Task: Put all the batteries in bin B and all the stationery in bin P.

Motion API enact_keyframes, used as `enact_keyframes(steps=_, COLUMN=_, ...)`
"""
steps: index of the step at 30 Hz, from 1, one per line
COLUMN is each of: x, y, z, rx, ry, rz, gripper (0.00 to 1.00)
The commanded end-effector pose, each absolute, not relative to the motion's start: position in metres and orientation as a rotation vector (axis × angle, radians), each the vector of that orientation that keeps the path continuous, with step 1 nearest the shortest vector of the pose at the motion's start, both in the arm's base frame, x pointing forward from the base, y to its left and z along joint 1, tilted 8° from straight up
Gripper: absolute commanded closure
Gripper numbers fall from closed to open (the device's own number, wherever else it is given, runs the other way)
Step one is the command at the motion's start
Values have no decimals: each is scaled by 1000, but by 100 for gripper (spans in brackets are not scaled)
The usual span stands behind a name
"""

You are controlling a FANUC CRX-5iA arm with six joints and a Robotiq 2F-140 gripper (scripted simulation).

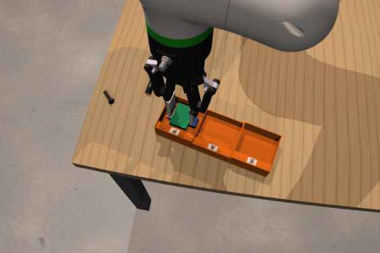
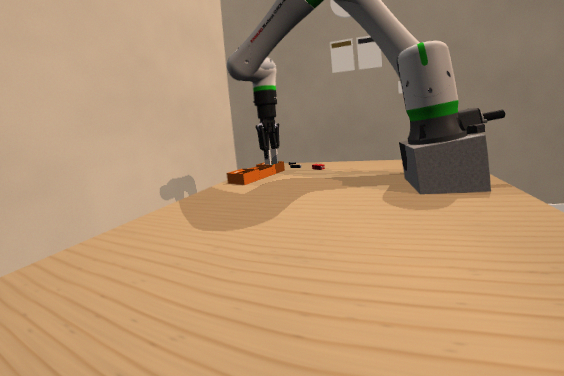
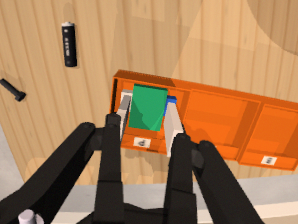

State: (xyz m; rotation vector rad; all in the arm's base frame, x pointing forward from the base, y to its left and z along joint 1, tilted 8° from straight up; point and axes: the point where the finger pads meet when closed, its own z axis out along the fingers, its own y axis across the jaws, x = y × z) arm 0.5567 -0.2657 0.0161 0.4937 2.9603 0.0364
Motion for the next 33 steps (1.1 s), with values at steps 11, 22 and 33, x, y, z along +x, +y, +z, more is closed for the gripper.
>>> enact_keyframes(steps=11, x=555, y=-266, z=32, rx=494, ry=2960, rz=36, gripper=65)
enact_keyframes(steps=22, x=553, y=-266, z=44, rx=494, ry=2960, rz=36, gripper=65)
enact_keyframes(steps=33, x=544, y=-267, z=47, rx=568, ry=2947, rz=41, gripper=67)
